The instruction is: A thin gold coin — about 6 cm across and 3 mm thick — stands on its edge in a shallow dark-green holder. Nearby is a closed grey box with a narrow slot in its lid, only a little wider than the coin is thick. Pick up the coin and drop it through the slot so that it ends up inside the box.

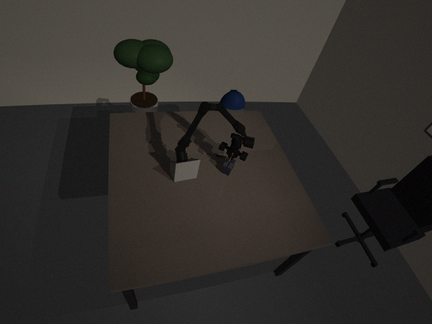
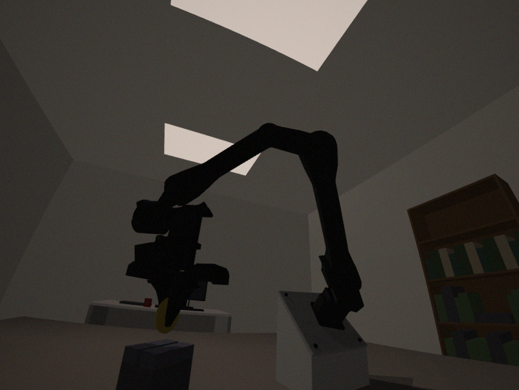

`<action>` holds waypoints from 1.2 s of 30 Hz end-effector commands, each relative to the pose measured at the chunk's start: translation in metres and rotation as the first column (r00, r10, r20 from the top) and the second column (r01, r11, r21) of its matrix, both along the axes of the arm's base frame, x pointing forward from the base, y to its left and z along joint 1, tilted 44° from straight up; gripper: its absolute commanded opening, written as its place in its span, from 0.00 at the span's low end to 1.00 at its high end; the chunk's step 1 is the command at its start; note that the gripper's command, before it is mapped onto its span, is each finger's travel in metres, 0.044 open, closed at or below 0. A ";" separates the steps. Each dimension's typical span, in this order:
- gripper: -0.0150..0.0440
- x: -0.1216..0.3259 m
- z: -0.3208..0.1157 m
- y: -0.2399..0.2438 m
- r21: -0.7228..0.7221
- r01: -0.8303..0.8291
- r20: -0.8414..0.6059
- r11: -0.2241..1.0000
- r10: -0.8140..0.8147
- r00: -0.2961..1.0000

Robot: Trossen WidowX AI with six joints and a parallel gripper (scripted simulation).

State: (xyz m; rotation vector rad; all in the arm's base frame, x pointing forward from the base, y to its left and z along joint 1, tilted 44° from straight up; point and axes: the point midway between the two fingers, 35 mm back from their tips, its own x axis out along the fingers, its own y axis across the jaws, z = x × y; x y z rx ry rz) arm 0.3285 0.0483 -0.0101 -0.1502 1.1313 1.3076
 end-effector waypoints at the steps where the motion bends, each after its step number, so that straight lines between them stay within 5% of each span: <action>1: 0.25 0.000 -0.002 0.001 0.000 0.005 -0.003 1.000 -0.005 1.000; 28: 0.25 -0.002 -0.012 0.011 0.000 0.006 -0.005 1.000 -0.006 1.000; 34: 0.52 -0.002 -0.011 0.010 -0.003 0.002 -0.002 1.000 -0.002 1.000; 36: 0.53 -0.002 -0.011 0.010 -0.003 0.002 -0.002 1.000 -0.002 1.000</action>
